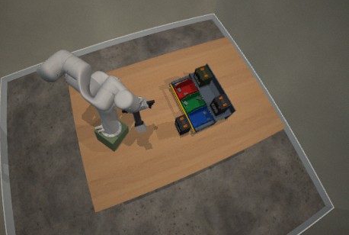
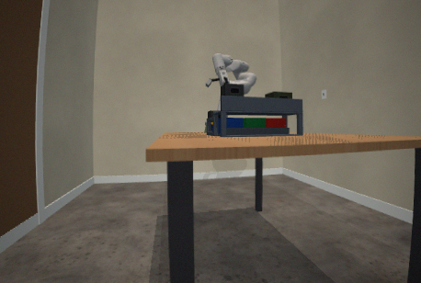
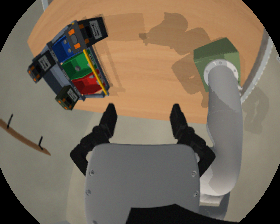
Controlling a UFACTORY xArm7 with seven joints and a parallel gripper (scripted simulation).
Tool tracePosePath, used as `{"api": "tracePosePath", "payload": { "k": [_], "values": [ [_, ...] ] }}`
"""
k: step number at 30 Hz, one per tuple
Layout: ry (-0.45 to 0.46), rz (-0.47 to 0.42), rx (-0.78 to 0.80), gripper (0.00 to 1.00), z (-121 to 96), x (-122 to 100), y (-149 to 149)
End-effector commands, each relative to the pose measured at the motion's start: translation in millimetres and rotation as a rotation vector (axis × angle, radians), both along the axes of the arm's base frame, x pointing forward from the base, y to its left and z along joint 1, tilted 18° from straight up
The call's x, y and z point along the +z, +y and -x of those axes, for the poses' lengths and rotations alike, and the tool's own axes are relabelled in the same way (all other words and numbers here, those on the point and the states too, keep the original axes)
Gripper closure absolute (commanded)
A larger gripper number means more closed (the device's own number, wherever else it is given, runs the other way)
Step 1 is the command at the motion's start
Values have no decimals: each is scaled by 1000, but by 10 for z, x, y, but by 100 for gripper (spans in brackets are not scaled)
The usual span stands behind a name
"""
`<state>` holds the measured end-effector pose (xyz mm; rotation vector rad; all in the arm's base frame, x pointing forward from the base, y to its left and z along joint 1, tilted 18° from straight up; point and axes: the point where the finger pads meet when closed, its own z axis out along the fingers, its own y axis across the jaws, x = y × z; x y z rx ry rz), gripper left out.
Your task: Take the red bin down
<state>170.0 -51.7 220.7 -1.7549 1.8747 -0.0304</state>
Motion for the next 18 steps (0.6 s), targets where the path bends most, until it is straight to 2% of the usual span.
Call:
{"api": "tracePosePath", "payload": {
  "k": [1, 11, 16, 18],
  "values": [
    [26, -54, -132, 0, -7, 15, -6],
    [26, -54, -132, 0, -7, 15, -6],
    [74, -161, -362, 0, -11, 19, -6],
    [74, -161, -362, 0, -11, 19, -6]
  ]
}}
